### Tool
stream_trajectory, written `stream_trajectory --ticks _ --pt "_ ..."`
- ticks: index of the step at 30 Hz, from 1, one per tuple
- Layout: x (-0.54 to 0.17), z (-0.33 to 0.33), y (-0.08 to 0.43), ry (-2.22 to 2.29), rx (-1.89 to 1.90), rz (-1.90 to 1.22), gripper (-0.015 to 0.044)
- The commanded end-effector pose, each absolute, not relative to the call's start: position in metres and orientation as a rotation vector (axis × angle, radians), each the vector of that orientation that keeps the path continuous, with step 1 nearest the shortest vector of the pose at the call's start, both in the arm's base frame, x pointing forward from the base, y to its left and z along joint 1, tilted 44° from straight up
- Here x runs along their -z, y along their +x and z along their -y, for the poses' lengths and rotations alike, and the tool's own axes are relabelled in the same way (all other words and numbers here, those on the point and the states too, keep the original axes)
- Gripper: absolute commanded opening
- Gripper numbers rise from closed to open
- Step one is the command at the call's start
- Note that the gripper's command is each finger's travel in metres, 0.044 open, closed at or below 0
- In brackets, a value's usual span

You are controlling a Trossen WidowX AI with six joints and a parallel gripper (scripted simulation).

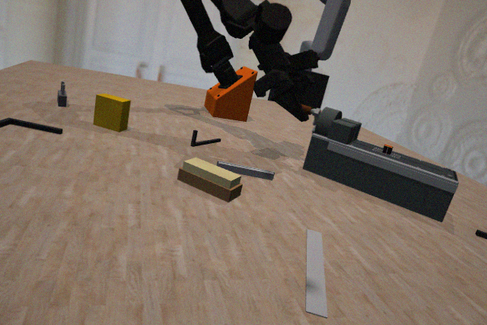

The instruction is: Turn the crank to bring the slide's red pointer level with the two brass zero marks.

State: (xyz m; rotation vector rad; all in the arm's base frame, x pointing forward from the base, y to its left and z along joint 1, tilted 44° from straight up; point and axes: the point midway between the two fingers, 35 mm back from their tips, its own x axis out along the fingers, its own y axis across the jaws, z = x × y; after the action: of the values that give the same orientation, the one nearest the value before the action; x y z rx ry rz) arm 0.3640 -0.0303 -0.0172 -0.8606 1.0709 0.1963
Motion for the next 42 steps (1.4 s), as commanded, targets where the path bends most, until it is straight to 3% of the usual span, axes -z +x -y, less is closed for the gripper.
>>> stream_trajectory --ticks 1,42 --pt "0.019 0.030 0.362 -0.864 -0.200 -1.075 0.0000" --pt "0.017 0.017 0.359 -0.863 -0.201 -1.075 0.0000"
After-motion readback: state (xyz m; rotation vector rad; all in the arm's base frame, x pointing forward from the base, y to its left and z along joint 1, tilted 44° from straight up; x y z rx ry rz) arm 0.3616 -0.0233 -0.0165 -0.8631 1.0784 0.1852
